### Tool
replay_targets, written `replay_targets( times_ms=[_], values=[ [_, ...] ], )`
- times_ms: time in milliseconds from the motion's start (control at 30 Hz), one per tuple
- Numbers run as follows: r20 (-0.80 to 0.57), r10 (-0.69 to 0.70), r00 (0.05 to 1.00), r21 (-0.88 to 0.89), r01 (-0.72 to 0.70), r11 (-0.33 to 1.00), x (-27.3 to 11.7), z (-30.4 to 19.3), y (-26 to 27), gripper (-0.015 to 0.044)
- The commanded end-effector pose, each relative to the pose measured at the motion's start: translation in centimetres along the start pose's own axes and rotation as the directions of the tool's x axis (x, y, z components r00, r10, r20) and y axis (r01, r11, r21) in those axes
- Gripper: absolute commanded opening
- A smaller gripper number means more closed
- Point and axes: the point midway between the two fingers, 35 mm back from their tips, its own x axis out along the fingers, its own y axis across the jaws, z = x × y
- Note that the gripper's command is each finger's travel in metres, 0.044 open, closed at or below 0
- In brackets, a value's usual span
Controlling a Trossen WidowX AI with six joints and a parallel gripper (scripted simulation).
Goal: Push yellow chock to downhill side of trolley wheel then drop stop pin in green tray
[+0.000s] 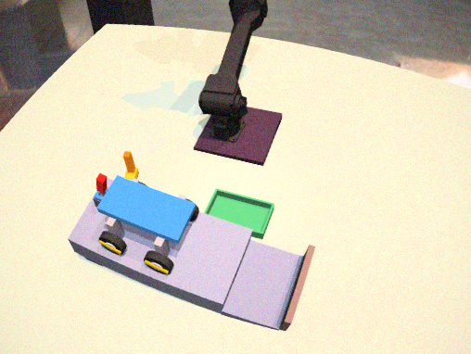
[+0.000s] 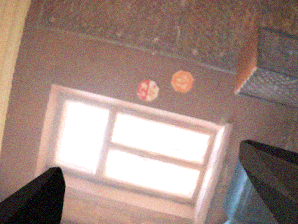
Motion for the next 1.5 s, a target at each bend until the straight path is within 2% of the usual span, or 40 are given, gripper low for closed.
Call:
replay_targets(
  times_ms=[0, 233, 433, 633, 867, 1100, 1300, 1467],
  values=[
    [0.001, 0.004, 1.0, -0.008, -0.004, 1.0, 0.0, -0.1, 0.1, 0.0374],
    [-0.034, 0.146, 0.989, -0.294, -0.15, 0.944, 0.4, -5.3, 4.3, 0.019],
    [-0.173, 0.2, 0.964, -0.517, -0.262, 0.815, 1.1, -11.9, 5.7, 0.019],
    [-0.347, 0.138, 0.927, -0.657, -0.346, 0.669, 2.0, -18.4, 4.2, 0.019],
    [-0.508, -0.036, 0.861, -0.733, -0.41, 0.542, 2.7, -24.1, 0.1, 0.019],
    [-0.606, -0.305, 0.734, -0.769, -0.444, 0.46, 2.7, -28.2, -6.1, 0.019],
    [-0.61, -0.568, 0.552, -0.792, -0.433, 0.43, 1.7, -29.7, -12.4, 0.019],
    [-0.547, -0.768, 0.335, -0.824, -0.379, 0.422, -0.2, -29.5, -17.4, 0.019]
  ],
)
